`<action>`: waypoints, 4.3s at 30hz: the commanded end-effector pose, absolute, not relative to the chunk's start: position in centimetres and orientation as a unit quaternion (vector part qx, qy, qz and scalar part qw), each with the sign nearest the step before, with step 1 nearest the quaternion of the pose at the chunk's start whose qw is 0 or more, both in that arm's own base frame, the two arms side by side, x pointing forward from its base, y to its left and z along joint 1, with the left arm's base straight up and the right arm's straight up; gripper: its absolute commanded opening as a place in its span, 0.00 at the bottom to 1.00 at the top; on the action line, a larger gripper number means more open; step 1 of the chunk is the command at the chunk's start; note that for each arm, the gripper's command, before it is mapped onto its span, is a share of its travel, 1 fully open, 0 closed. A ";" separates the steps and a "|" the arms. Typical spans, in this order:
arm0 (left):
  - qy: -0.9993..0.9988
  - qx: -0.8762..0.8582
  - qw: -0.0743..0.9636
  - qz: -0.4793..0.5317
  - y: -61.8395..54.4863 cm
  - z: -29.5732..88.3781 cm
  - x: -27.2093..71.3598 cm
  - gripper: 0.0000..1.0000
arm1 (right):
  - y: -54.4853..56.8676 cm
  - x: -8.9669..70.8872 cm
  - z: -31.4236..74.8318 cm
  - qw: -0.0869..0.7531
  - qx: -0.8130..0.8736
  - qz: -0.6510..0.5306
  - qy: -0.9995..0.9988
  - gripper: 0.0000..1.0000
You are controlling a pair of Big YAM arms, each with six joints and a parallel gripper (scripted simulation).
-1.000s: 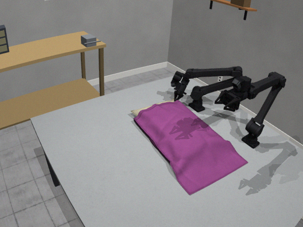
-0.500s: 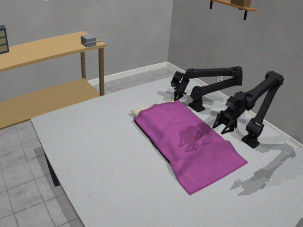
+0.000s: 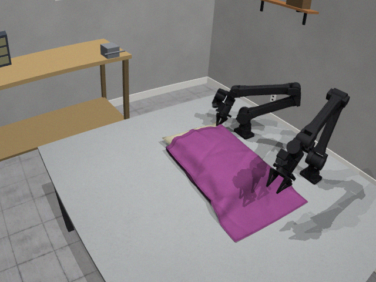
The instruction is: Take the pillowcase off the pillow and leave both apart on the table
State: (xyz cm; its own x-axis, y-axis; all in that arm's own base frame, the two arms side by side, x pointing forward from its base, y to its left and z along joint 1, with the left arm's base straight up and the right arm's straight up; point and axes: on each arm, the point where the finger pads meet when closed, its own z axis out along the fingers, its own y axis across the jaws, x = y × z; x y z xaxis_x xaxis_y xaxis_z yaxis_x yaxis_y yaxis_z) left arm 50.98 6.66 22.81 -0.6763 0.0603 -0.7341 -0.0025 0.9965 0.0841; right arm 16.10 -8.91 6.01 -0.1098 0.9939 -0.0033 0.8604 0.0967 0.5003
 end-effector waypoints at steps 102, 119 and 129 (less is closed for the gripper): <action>0.981 0.047 0.184 -0.033 8.4 2.1 44.6 0.60 | -9.2 16.5 6.9 0.182 0.638 0.191 0.723 0.02; 0.986 0.042 0.157 -0.039 8.1 0.1 42.9 0.60 | -9.2 16.5 6.9 0.182 0.638 0.191 0.723 0.02; 0.989 0.039 0.136 -0.044 7.8 -1.3 41.6 0.60 | -9.2 16.5 6.9 0.182 0.638 0.191 0.723 0.02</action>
